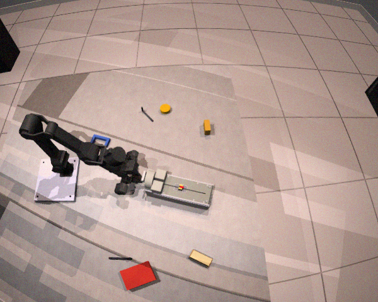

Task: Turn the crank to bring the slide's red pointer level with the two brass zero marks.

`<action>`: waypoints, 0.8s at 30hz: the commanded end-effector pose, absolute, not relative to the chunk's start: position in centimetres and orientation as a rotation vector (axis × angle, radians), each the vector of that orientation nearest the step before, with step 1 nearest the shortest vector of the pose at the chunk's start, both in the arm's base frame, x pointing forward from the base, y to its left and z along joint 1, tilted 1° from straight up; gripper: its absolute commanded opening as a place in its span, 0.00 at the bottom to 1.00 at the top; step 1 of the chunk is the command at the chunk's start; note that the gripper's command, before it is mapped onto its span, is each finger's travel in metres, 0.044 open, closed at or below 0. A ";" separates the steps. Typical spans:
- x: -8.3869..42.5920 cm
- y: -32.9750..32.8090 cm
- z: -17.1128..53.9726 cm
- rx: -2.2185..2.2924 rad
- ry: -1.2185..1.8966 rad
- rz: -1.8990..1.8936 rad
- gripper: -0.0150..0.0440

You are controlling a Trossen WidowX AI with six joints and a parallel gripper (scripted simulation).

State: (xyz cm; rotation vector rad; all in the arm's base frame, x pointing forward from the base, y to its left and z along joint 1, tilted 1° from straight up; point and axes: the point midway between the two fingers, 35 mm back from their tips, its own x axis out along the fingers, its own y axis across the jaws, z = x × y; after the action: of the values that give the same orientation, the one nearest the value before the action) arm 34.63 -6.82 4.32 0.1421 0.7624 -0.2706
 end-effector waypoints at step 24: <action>34.2 -8.2 4.3 0.138 0.767 -0.298 0.25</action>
State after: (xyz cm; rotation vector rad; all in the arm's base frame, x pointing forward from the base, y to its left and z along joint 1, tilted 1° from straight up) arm 34.43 -7.41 4.26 0.1414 0.7663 -0.2704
